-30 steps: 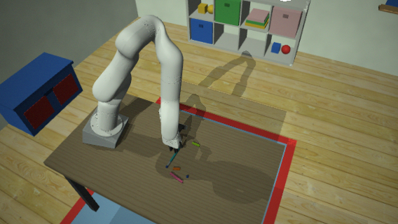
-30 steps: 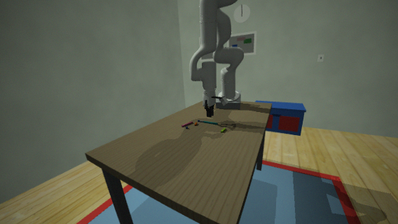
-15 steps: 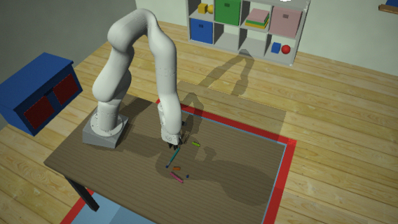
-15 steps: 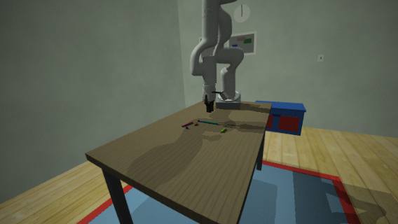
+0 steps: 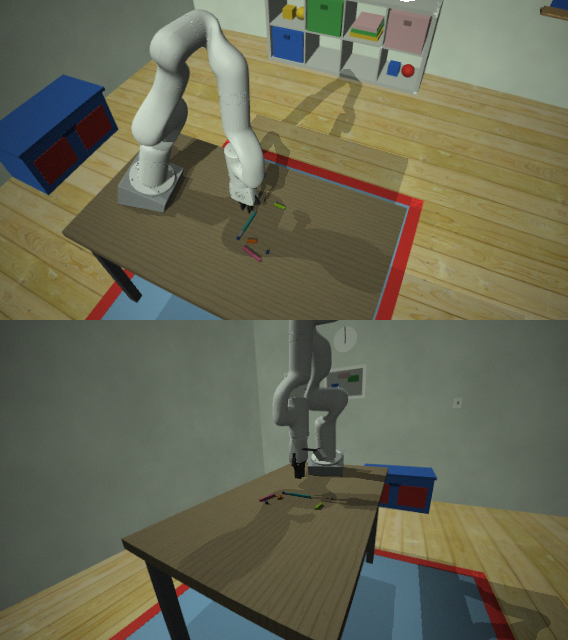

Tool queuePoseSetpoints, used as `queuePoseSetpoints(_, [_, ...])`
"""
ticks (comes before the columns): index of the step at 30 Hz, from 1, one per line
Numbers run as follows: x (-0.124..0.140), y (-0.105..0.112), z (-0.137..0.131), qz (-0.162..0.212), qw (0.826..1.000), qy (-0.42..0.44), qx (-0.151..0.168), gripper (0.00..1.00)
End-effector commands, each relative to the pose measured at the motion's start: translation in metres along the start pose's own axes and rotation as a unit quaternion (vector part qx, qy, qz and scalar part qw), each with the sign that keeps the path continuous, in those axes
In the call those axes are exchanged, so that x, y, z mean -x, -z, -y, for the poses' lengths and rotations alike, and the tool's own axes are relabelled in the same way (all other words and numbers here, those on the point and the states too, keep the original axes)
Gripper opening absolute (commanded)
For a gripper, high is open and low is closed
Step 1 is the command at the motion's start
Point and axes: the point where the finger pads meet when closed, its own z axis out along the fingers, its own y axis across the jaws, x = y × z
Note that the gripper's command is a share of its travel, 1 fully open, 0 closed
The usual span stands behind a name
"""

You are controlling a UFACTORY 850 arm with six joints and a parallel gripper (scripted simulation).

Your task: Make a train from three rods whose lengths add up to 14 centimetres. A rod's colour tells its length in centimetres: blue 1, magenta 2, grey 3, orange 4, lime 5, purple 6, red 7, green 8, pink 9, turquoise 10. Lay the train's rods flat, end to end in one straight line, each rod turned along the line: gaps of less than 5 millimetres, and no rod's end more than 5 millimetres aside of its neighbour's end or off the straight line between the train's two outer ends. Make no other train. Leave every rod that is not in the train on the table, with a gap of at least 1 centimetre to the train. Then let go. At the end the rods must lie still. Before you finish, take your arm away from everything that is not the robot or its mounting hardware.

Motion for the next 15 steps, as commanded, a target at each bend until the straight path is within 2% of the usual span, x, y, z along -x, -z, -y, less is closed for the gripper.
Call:
queuePoseSetpoints(1, [0.0000, 0.0011, -0.0009, -0.005, 1.000, 0.000, -0.008, 0.24])
queuePoseSetpoints(3, [0.0000, 0.0011, -0.0009, -0.005, 1.000, 0.000, -0.008, 0.24])
queuePoseSetpoints(4, [0.0000, 0.0011, -0.0009, -0.005, 1.000, 0.000, -0.008, 1.00])
queuePoseSetpoints(15, [0.0000, 0.0011, -0.0009, -0.005, 1.000, 0.000, -0.008, 1.00])
